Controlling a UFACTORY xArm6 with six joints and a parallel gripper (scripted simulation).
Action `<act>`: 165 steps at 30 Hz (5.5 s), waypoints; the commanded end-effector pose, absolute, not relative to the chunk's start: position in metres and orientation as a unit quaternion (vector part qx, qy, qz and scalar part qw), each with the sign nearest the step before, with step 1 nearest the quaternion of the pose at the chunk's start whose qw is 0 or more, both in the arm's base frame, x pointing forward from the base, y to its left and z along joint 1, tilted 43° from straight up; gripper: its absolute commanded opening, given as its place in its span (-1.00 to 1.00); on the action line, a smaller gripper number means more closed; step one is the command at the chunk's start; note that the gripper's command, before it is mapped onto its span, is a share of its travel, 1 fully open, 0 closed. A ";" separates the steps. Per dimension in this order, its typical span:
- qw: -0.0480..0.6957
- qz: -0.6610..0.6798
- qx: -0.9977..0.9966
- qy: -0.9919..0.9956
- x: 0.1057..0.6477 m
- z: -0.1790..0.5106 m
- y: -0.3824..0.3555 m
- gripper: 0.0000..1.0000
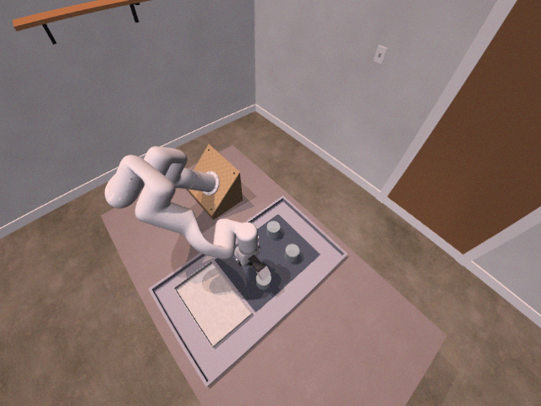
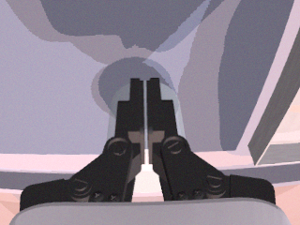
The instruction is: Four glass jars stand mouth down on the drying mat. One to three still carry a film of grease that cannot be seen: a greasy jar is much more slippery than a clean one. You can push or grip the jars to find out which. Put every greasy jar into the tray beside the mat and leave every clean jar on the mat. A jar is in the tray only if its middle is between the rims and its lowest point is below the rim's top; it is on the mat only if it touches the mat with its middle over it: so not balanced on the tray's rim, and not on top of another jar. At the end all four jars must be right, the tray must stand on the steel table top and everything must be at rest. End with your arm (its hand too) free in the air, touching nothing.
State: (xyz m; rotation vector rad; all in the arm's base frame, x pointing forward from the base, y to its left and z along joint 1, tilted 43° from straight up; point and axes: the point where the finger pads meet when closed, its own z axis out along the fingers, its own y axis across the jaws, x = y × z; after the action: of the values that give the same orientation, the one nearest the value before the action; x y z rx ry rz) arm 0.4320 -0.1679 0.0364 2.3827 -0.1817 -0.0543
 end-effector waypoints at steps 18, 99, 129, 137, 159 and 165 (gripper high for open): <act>0.367 -0.019 0.927 -0.071 0.435 0.049 -0.157 -1.00; 0.367 -0.019 0.927 -0.071 0.451 -0.099 -0.023 -1.00; 0.367 -0.019 0.927 -0.071 0.447 -0.099 -0.022 -1.00; 0.367 -0.019 0.927 -0.071 0.446 -0.099 -0.022 -1.00; 0.367 -0.019 0.927 -0.071 0.443 -0.099 -0.022 -1.00; 0.367 -0.019 0.927 -0.071 0.443 -0.099 -0.022 -1.00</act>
State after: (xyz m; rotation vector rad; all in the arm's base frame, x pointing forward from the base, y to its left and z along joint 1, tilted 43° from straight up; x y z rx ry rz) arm 0.4416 -0.0229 -0.0997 2.3815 -0.1816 -0.0545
